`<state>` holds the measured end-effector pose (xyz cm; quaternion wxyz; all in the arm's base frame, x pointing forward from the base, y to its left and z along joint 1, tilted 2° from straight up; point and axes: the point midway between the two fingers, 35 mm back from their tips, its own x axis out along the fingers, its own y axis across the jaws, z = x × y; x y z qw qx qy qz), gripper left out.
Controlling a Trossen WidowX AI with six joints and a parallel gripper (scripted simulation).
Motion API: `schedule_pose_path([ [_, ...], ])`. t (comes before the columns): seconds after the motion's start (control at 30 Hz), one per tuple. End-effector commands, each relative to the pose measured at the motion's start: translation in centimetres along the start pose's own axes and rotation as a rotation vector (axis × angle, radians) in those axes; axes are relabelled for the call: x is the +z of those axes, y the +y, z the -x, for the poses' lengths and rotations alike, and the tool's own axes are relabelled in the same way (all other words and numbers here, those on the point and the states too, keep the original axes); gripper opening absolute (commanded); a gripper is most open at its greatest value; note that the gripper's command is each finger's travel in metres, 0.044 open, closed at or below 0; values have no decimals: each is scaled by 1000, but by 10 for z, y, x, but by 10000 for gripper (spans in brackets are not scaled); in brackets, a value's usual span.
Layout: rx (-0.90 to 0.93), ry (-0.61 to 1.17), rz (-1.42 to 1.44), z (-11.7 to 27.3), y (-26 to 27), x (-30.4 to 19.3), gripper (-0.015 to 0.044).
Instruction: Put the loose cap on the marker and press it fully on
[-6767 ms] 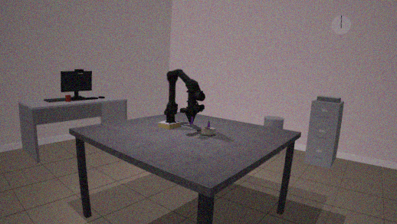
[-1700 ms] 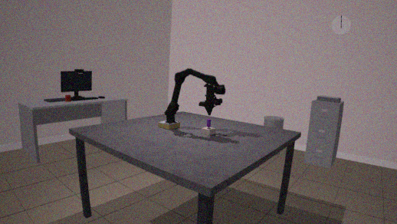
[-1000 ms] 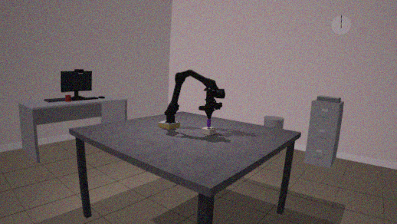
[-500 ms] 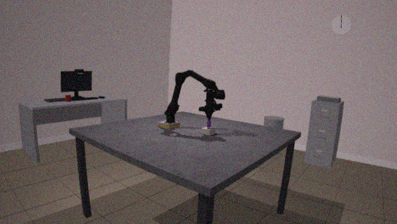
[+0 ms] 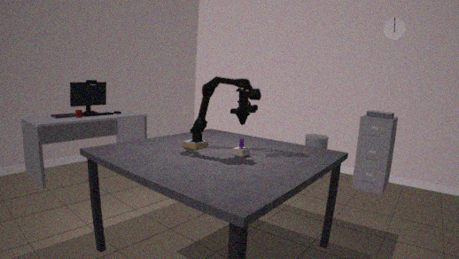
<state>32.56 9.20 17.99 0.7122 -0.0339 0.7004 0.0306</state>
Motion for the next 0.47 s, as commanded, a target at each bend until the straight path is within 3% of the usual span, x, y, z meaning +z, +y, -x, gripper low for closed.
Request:
schedule_pose_path([
  [0.0,-1,6,-2,0,0,0,157],
  [0.33,-1,6,-2,0,0,0,420],
  [0.43,-1,6,-2,0,0,0,440],
])
